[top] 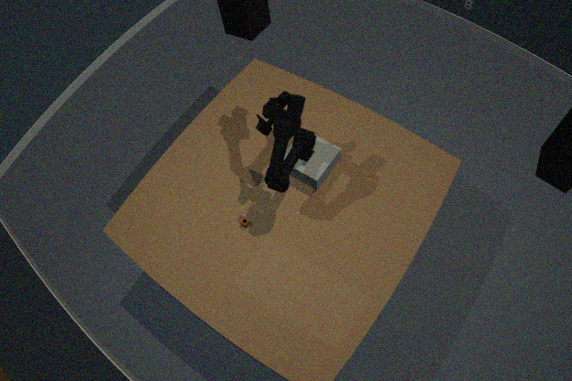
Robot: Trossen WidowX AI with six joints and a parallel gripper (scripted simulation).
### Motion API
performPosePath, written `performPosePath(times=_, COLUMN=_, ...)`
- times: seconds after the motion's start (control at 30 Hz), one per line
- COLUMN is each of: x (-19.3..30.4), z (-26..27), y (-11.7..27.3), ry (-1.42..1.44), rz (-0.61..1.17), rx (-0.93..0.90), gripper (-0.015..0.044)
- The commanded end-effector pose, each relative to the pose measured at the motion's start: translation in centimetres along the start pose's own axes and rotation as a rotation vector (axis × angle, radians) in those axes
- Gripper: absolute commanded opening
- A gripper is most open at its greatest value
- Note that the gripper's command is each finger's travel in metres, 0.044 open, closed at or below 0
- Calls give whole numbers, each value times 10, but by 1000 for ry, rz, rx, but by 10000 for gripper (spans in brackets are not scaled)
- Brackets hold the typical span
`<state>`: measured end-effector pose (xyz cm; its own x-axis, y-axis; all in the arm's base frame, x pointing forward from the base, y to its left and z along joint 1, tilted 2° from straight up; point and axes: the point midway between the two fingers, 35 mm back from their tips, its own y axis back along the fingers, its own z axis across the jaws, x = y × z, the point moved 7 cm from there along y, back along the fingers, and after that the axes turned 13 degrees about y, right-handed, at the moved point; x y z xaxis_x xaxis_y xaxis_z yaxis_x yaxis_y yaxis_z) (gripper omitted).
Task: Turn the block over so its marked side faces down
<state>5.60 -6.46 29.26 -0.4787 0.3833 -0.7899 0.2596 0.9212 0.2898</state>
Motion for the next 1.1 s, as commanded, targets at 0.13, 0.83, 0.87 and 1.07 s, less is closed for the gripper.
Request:
performPosePath(times=0.13, x=-2, z=-19, y=6, ry=-41, rz=-12, rx=-137, gripper=440)
performPosePath(times=0.83, x=-40, z=-58, y=-80, ry=61, rz=86, rx=-896, gripper=440)
performPosePath(times=0.87, x=-44, z=-53, y=-87, ry=76, rz=98, rx=-928, gripper=440)
performPosePath(times=1.07, x=-69, z=-7, y=-122, ry=202, rz=179, rx=-1111, gripper=440)
